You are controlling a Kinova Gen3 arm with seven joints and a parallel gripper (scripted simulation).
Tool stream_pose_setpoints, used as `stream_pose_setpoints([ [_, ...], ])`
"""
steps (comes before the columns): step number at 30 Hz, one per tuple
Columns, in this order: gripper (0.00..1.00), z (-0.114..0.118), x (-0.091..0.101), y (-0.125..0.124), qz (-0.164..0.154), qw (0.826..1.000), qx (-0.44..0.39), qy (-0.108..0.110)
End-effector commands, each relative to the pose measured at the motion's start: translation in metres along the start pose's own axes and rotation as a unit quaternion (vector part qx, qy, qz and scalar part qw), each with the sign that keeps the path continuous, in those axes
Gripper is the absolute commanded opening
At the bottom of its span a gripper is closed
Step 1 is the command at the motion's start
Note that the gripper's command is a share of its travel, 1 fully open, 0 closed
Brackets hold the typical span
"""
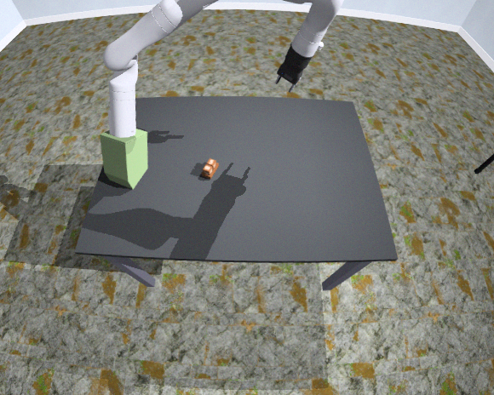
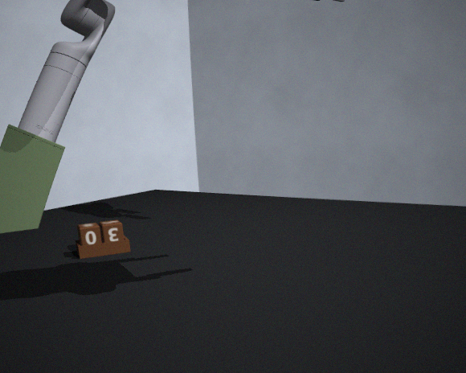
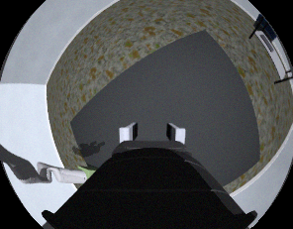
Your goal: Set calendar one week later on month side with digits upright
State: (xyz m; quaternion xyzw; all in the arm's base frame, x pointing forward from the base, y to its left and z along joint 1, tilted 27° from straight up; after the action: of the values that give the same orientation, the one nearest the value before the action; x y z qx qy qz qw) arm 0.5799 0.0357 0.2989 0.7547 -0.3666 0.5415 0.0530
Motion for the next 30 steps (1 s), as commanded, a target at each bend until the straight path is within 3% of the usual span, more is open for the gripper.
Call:
stream_pose_setpoints([
  [1,1.00,-0.0001,0.0014,0.0000,0.001,1.000,0.000,0.001],
  [22,1.00,0.0005,0.0008,0.0006,0.002,1.000,0.001,0.001],
  [30,1.00,0.0090,-0.0066,0.0093,0.021,1.000,0.009,0.003],
])
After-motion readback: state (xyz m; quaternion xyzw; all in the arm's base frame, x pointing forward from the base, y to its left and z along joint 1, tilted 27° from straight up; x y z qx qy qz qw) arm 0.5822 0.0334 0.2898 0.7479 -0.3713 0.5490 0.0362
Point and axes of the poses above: the point where the finger pads meet when closed, its own x axis back along the fingers, its own z axis across the jaws, y = z × x, the point moved 3 cm from there along x, back along the fingers, and after that the axes turned 15 degrees about -x, right-handed, at the moved point
